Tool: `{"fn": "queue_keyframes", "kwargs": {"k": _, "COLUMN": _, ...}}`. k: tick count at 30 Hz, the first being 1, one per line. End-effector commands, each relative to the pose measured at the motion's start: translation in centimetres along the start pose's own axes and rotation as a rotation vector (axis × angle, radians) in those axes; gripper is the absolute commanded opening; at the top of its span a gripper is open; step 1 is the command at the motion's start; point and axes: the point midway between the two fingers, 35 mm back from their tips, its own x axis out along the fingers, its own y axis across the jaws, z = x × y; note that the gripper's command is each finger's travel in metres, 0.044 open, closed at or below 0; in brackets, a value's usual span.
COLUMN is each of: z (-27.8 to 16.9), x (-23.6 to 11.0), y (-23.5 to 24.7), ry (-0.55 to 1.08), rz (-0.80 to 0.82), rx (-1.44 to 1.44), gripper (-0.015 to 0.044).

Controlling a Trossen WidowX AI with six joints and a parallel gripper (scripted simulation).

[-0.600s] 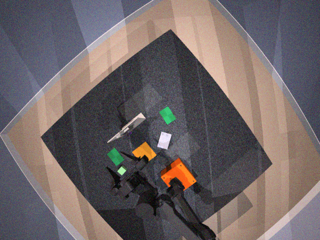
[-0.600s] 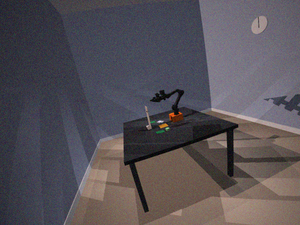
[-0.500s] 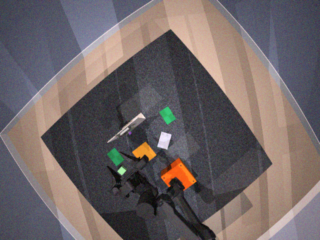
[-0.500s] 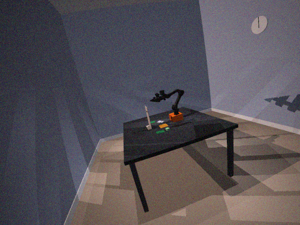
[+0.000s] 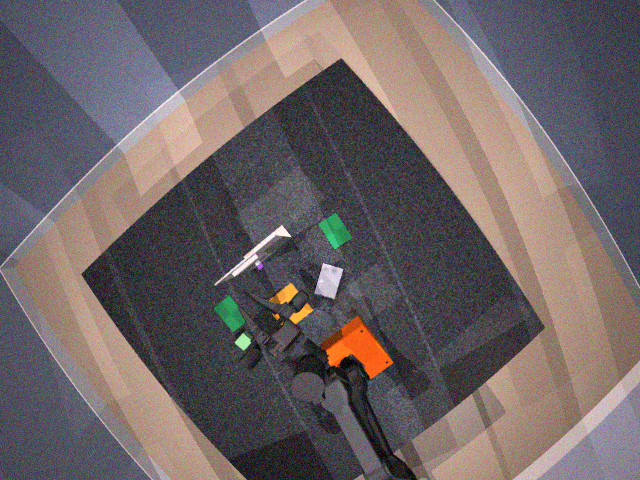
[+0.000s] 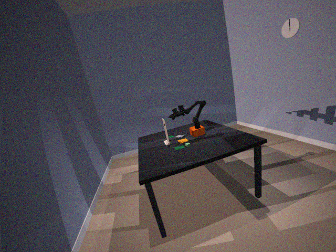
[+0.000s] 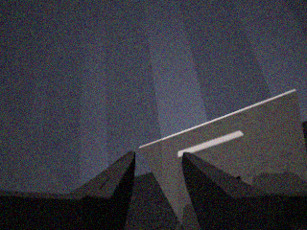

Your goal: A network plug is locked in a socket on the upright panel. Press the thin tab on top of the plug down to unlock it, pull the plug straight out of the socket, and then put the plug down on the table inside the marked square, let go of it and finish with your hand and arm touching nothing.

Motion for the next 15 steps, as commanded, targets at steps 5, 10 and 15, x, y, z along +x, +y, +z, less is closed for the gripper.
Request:
{"fn": "queue_keyframes", "kwargs": {"k": 5, "z": -1.7, "x": -0.8, "y": -2.6, "ry": 0.012, "rz": 0.023, "rx": 0.248, "gripper": 0.0156}}
{"fn": "queue_keyframes", "kwargs": {"k": 10, "z": -2.8, "x": -1.8, "y": -4.2, "ry": 0.021, "rz": 0.034, "rx": 0.414, "gripper": 0.0156}}
{"fn": "queue_keyframes", "kwargs": {"k": 15, "z": -3.9, "x": -3.0, "y": -5.5, "ry": 0.032, "rz": 0.044, "rx": 0.579, "gripper": 0.0156}}
